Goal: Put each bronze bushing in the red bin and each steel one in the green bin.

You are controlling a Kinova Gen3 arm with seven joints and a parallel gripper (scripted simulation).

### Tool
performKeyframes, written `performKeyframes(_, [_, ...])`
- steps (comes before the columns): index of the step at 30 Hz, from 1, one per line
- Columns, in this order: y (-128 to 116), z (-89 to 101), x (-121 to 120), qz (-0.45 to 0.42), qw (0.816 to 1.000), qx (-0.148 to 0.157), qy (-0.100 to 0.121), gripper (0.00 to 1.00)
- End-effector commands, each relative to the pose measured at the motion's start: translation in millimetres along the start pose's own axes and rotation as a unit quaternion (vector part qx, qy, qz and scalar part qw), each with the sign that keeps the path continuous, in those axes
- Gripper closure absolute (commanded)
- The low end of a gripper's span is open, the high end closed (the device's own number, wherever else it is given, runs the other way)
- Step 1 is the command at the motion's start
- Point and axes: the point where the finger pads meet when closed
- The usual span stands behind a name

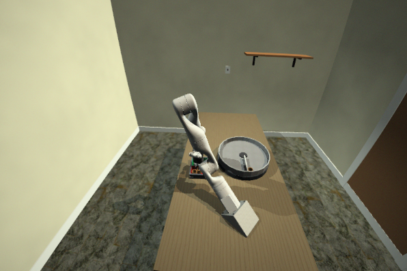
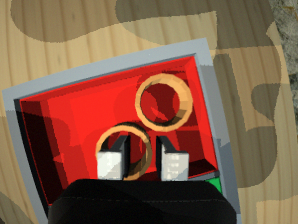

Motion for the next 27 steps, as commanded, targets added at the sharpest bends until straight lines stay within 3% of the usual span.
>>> performKeyframes(1, [-0.5,0.4,0.2,0.0,1.0,-0.001,0.0,0.53])
performKeyframes(27, [-0.4,9.3,0.2,0.0,1.0,-0.001,0.0,0.53])
Point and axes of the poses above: the point where the finger pads meet when closed, its own z axis back along the fingers, its own x axis across the jaws, y = z × x, and after that the axes turned 3 degrees about z, right-handed
